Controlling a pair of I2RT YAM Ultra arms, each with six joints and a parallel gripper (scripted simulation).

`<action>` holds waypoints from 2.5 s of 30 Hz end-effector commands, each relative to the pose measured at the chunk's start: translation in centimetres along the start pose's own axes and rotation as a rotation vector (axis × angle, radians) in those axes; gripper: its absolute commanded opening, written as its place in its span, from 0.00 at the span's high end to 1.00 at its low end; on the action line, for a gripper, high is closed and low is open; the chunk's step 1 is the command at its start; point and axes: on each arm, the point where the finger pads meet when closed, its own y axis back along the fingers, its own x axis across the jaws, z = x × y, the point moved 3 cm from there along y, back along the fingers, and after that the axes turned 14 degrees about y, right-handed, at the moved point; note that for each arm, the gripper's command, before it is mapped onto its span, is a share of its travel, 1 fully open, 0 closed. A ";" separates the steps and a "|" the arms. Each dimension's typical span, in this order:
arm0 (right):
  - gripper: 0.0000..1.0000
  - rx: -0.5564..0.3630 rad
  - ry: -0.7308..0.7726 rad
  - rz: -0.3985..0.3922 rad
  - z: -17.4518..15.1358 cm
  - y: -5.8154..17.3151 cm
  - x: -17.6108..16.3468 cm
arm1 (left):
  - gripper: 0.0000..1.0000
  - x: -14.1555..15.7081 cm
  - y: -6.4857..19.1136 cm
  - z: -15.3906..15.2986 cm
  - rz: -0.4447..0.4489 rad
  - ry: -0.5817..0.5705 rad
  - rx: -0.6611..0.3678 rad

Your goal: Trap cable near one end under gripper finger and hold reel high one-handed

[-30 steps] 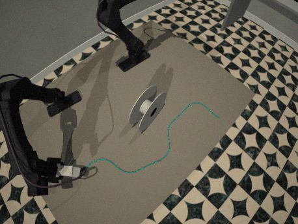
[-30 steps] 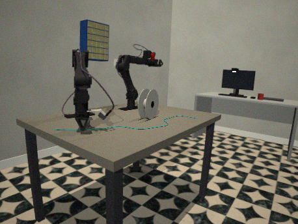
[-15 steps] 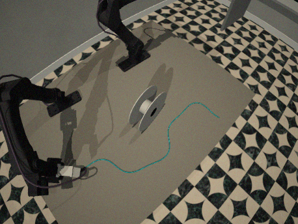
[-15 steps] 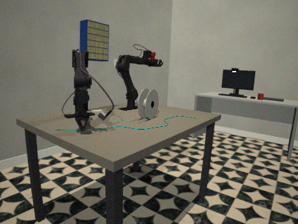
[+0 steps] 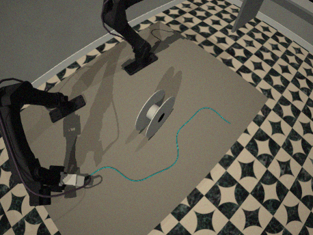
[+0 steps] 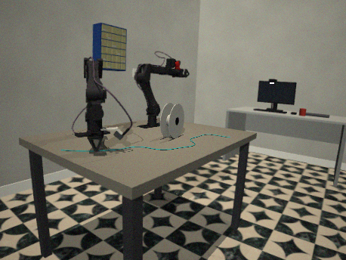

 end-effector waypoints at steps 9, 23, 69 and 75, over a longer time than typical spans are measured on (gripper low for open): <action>0.99 -0.008 0.001 0.017 0.1 -0.1 0.5 | 0.00 -0.2 -0.3 0.5 -0.005 0.001 -0.023; 1.00 -0.006 0.002 -0.008 0.2 1.0 0.4 | 0.00 -0.2 -0.3 0.5 -0.005 0.001 -0.023; 1.00 -0.007 -0.003 0.002 -0.1 3.1 -0.1 | 0.00 -0.2 -0.3 0.5 -0.005 0.001 -0.023; 1.00 -0.005 -0.004 -0.016 -0.2 3.8 -0.6 | 0.00 -0.2 -0.3 0.5 -0.005 0.001 -0.023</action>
